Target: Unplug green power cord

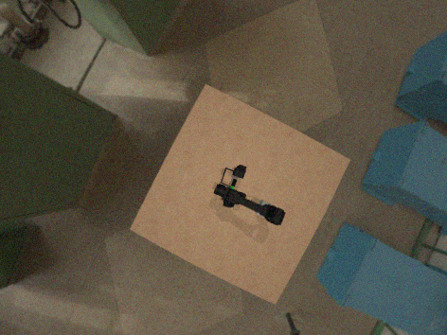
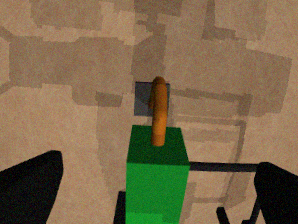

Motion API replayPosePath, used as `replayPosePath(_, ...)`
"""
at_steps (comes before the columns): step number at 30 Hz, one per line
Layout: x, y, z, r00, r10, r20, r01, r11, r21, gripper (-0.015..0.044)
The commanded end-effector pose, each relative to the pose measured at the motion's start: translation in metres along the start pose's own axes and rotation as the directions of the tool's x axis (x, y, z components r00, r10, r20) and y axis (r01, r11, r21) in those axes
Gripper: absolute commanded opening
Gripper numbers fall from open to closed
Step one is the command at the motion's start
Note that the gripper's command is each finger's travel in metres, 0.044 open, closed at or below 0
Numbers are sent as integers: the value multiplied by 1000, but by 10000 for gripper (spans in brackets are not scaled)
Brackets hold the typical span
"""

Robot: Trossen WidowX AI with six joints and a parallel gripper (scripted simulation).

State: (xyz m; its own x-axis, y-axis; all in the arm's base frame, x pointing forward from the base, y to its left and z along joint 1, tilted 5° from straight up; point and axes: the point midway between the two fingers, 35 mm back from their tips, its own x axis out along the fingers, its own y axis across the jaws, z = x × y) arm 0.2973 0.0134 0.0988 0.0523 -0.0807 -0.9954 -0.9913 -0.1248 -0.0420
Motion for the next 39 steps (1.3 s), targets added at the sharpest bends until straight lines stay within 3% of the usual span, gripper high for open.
replayPosePath(1, -5, 0, 26, 1000, 2, 5, -2, 1000, -7, 440)
replayPosePath(5, -10, 1, 50, 1000, 2, 7, -2, 1000, -7, 440)
replayPosePath(39, -10, 1, 50, 1000, 2, 7, -2, 1000, -7, 440)
